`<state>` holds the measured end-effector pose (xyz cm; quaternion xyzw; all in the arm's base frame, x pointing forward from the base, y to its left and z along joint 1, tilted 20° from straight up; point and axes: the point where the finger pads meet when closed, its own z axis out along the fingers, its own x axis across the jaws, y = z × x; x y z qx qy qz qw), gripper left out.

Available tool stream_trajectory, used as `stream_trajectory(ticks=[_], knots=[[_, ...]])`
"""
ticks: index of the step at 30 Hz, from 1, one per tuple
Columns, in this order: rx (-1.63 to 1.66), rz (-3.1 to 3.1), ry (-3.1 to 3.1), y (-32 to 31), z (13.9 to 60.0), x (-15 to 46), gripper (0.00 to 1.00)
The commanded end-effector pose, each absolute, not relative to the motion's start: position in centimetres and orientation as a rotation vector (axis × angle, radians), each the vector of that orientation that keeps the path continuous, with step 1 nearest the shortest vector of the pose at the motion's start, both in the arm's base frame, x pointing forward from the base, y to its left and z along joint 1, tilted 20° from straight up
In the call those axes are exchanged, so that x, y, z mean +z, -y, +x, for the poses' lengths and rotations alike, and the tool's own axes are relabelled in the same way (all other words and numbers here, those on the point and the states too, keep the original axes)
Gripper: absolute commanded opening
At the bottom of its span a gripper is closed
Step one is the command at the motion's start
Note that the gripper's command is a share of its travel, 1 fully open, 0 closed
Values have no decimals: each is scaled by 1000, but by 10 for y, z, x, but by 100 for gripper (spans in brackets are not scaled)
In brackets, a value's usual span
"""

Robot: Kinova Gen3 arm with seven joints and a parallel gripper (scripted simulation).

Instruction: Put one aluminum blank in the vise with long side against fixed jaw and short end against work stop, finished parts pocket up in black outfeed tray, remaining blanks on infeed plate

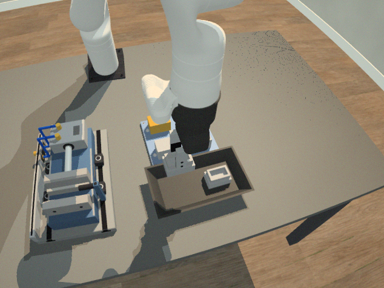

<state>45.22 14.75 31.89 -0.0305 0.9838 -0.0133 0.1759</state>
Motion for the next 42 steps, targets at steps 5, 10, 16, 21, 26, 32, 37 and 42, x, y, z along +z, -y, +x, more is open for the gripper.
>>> stream_trajectory(ticks=[5, 10, 16, 21, 26, 32, 37, 42], knots=[[-36, -87, -2785, -148, 452, 319, 0], [-36, -86, -2785, -148, 453, 318, 0], [-36, -86, -2785, -148, 454, 316, 0], [-37, -86, -2786, -148, 455, 312, 0], [-37, -86, -2786, -147, 457, 307, 0], [-37, -86, -2786, -147, 459, 302, 0], [-37, -86, -2786, -147, 462, 294, 0], [-37, -86, -2786, -147, 465, 285, 0]])
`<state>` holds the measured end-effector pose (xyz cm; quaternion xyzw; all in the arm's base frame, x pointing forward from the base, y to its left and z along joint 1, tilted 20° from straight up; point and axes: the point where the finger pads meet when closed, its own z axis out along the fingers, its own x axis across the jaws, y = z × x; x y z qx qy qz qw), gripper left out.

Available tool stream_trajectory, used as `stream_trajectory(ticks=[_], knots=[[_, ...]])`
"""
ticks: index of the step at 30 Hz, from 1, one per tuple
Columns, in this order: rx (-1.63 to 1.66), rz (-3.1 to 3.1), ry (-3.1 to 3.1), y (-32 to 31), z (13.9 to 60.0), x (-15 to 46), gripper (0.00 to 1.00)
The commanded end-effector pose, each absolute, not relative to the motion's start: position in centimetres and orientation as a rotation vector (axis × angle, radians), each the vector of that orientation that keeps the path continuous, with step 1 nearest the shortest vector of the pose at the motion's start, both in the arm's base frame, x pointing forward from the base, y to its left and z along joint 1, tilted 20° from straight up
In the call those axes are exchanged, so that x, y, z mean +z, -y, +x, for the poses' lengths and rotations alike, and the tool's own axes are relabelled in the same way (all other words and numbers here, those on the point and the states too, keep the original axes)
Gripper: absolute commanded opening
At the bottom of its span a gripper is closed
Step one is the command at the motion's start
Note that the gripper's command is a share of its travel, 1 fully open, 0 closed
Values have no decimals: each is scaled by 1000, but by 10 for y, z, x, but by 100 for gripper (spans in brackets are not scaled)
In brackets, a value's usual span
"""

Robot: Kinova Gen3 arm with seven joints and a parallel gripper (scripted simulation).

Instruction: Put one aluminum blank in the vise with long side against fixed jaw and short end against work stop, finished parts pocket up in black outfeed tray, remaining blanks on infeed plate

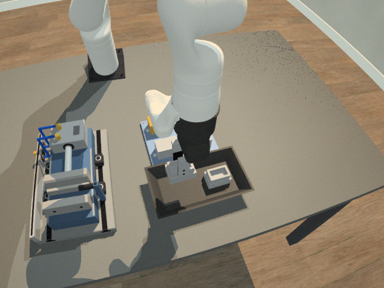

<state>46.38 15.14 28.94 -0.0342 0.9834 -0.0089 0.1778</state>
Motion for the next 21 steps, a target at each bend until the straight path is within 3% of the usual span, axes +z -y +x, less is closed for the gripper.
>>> stream_trajectory(ticks=[1, 21], knots=[[-37, -86, -2786, -147, 466, 283, 0], [-37, -86, -2786, -147, 479, 250, 0]])
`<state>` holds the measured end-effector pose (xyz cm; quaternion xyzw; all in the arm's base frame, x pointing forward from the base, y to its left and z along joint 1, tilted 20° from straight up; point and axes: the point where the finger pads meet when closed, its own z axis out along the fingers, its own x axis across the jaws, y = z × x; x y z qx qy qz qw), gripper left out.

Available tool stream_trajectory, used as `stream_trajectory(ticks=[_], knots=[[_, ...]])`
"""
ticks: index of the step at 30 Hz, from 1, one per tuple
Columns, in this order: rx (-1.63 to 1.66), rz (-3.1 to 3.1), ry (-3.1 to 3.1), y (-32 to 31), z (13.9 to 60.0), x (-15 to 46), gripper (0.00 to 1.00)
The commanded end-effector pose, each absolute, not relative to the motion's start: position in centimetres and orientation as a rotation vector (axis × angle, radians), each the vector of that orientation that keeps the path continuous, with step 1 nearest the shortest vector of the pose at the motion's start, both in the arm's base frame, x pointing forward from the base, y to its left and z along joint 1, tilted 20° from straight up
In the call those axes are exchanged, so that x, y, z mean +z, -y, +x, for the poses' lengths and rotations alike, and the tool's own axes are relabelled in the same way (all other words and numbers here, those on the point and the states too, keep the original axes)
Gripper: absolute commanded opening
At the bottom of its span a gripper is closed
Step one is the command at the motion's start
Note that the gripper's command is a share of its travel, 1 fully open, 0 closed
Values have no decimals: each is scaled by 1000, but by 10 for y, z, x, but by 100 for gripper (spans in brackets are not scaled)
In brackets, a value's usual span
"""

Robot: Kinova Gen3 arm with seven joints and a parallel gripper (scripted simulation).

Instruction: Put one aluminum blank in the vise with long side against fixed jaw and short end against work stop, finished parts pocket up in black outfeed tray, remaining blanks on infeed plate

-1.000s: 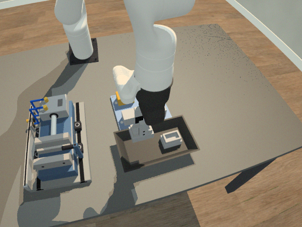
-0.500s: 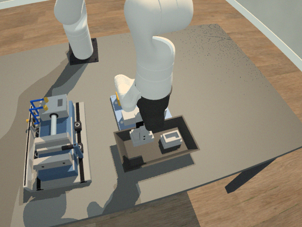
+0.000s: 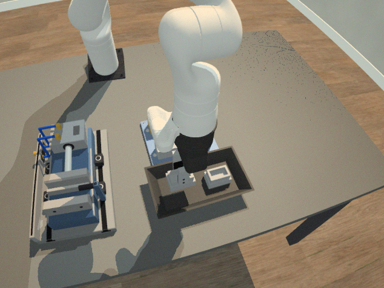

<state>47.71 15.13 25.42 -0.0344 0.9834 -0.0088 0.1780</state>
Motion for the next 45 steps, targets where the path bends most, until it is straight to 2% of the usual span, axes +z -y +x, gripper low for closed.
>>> stream_trajectory(ticks=[1, 45], knots=[[-37, -86, -2786, -147, 479, 250, 0], [-37, -86, -2786, -146, 488, 226, 0]])
